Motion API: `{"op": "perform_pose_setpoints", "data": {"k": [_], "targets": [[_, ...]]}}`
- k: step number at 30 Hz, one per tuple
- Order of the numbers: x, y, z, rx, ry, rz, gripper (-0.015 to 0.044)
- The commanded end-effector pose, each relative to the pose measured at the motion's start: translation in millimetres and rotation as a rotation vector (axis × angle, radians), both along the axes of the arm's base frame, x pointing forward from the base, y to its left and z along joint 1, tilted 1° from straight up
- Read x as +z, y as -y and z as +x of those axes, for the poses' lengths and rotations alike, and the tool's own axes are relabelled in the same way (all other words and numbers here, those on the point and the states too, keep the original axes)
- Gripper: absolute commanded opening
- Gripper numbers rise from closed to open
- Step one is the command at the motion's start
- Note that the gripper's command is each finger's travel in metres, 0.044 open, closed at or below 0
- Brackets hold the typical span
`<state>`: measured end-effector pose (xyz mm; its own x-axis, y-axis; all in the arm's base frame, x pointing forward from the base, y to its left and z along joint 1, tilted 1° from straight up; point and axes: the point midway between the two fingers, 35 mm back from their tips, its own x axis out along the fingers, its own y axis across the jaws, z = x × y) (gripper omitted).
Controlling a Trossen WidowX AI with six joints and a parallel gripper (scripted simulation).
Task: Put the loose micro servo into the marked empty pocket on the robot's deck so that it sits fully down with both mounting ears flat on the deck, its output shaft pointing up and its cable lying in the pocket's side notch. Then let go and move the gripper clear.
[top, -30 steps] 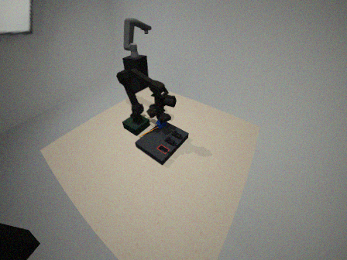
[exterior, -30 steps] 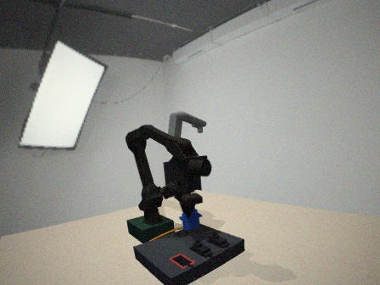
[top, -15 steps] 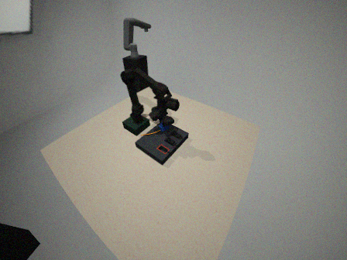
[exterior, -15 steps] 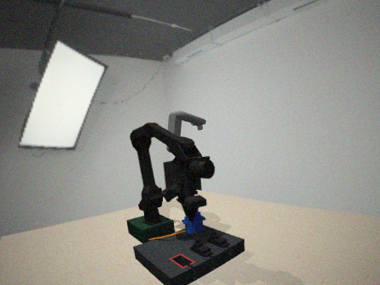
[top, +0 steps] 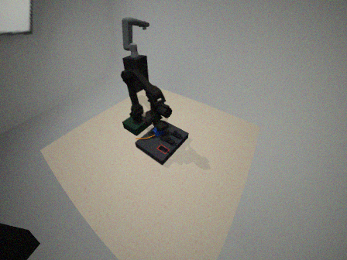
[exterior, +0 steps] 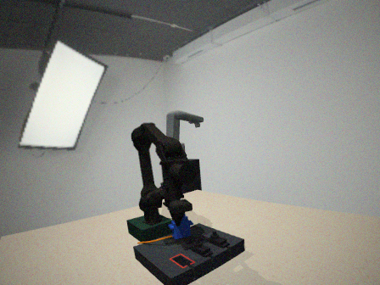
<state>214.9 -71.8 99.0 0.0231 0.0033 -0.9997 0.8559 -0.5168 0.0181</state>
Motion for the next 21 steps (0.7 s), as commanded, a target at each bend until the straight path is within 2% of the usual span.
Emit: {"op": "perform_pose_setpoints", "data": {"k": [1, 14, 21], "targets": [[0, 13, -3, 0.001, 0.0, -0.003, 0.0], [0, 55, -13, 0.007, -0.001, -0.007, 0.0], [0, 55, -13, 0.187, -0.001, -0.011, 0.0]]}}
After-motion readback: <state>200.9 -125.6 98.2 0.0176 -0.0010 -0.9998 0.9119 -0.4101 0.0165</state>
